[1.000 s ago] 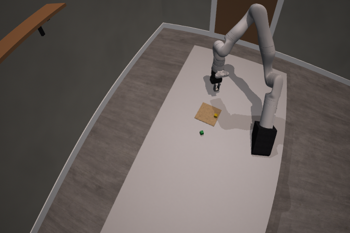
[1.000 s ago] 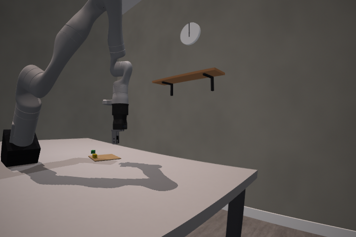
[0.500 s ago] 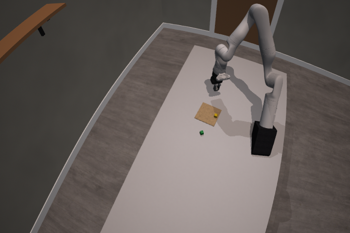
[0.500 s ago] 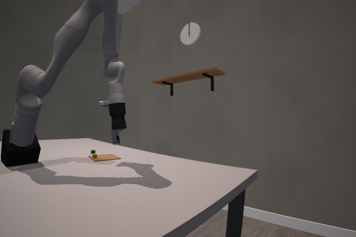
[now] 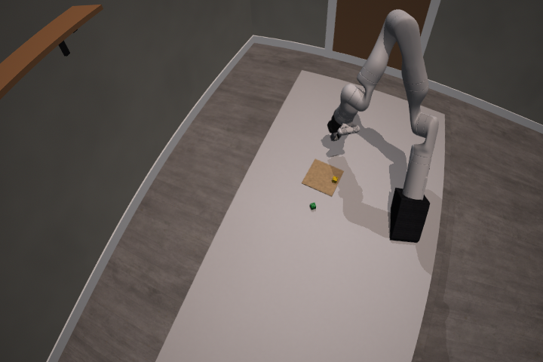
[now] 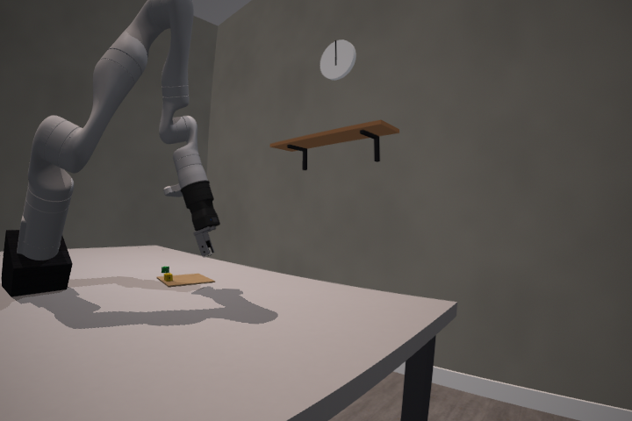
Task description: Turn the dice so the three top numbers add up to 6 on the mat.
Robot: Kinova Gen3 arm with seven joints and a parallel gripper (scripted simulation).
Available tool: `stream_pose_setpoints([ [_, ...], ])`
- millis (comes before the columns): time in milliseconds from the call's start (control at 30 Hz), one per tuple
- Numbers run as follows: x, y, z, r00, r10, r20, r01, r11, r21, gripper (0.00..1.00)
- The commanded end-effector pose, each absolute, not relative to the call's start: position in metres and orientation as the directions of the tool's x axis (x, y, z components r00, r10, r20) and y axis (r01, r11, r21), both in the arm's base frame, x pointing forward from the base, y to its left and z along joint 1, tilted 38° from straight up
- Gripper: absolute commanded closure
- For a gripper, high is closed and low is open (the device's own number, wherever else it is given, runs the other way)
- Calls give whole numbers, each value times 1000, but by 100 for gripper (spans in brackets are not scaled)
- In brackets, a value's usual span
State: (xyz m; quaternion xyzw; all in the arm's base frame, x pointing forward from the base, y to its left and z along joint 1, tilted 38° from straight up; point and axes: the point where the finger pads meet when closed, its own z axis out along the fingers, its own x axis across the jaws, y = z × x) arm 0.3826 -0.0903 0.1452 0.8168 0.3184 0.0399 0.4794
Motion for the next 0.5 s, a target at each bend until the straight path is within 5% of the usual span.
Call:
stream_pose_setpoints([
  [0,379,-85,141,773,574,-272,495,-276,824,60],
  [467,377,-85,138,773,573,-273,367,-53,929,60],
])
